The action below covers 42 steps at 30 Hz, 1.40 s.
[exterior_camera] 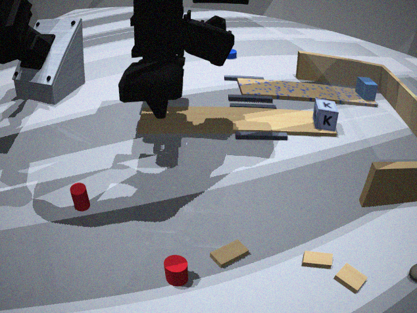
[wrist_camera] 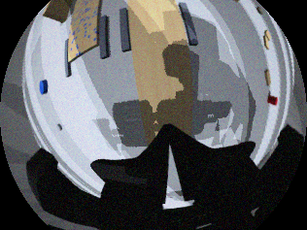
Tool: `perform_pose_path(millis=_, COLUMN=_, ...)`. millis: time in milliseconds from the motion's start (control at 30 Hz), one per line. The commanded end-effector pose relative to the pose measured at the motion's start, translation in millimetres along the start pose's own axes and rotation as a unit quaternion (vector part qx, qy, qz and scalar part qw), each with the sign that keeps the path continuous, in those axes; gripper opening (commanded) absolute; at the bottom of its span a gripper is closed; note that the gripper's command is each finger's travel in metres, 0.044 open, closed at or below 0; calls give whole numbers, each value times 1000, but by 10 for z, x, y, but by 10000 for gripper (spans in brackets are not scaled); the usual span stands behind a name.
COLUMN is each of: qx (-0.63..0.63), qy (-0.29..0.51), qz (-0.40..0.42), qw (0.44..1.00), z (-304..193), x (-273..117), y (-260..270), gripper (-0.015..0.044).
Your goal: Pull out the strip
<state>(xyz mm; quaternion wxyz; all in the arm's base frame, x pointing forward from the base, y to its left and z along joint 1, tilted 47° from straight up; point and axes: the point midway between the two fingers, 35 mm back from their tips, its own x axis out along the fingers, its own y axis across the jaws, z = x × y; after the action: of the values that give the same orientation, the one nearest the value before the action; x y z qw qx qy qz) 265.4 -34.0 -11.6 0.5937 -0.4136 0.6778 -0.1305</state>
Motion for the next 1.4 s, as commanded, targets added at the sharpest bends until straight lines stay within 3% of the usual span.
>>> perform_pose_path(millis=0, qx=-6, qy=14, qz=-1, qw=1000, z=-145, x=52, y=1, gripper=0)
perform_pose_path(millis=1367, qx=-7, qy=15, qz=-1, qw=1000, z=-511, x=44, y=-1, gripper=0)
